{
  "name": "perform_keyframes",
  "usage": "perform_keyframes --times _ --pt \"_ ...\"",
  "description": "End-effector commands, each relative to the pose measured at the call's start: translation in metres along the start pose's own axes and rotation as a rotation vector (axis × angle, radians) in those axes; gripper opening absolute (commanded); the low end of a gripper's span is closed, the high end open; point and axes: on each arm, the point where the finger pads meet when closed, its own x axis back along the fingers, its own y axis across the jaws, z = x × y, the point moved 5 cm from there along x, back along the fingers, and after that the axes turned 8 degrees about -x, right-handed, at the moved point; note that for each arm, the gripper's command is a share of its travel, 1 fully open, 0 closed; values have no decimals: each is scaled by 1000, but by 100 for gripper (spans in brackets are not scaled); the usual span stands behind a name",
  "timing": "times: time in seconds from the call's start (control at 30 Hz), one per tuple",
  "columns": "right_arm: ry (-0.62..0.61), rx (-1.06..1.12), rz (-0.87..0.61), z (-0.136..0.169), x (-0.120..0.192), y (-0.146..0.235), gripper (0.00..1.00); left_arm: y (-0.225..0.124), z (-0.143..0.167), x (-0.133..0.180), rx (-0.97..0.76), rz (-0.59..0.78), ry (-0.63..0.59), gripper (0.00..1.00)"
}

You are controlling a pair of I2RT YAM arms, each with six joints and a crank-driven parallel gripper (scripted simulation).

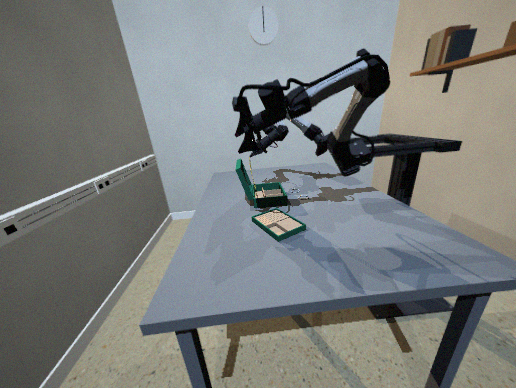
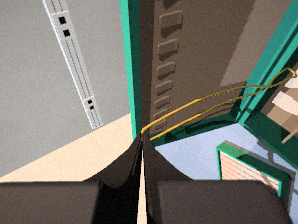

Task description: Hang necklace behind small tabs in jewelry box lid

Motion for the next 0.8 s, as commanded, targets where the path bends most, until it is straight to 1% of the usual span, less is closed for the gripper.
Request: perform_keyframes --times 0.0,0.07,0.13,0.23,0.3,0.5,0.6,0.63,0.77 --pt "-2 -8 -17 -4 -4 -4 0 3 -28 6 2 -2 -84 100" --pt "-7 -23 -31 -5 -6 3 0 3 -28 6 2 -2 -84 100" --pt "-5 -36 -48 -7 -3 12 0 3 -28 6 2 -2 -84 100" --pt "0 -26 -40 -6 -1 6 0 3 -28 6 2 -2 -84 100" --pt "-3 -37 -50 -5 -4 12 0 3 -28 6 2 -2 -84 100" --pt "3 -30 -47 -2 -1 9 0 3 -28 6 2 -2 -84 100" --pt "4 -19 -34 -1 -2 3 0 3 -28 6 2 -2 -84 100" --pt "-11 -31 -39 -4 -11 6 0 3 -28 6 2 -2 -84 100" --pt "-11 -35 -44 -5 -14 8 0 3 -28 6 2 -2 -84 100"
